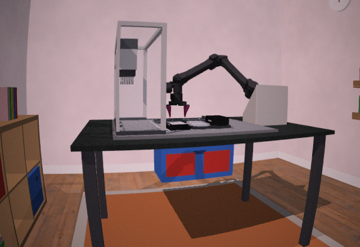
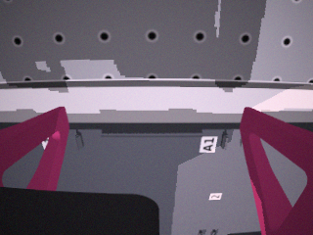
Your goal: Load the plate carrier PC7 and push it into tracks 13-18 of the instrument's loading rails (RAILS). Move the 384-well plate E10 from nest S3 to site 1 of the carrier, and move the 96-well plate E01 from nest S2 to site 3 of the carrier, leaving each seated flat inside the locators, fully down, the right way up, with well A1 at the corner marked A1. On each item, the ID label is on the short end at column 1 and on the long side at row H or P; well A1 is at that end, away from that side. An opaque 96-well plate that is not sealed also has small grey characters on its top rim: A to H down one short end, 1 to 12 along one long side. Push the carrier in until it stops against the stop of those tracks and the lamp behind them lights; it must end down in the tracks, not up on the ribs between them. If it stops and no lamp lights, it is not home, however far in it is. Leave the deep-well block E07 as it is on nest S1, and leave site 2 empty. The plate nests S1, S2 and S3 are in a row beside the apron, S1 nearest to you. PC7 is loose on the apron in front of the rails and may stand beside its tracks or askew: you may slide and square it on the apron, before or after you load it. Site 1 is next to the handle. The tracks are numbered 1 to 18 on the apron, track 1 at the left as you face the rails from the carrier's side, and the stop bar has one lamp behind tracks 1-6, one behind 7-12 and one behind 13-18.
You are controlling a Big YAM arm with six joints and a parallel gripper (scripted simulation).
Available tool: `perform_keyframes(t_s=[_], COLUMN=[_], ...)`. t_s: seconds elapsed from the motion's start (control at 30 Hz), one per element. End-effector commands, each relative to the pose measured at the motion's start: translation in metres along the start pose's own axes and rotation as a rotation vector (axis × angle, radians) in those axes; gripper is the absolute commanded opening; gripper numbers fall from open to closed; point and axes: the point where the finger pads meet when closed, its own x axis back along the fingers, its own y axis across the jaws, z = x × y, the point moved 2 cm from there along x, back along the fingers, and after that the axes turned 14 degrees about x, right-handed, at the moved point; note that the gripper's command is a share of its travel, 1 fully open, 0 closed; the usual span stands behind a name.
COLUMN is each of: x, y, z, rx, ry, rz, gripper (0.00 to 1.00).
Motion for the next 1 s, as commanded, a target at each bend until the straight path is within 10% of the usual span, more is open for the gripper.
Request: perform_keyframes(t_s=[0.0, 0.97], x=[-0.005, -0.013], y=[0.009, 0.01], z=[-0.012, 0.003], rx=[-0.017, 0.023], ry=[-0.008, -0.008], rz=[-0.014, -0.019], gripper=[1.0, 1.0])
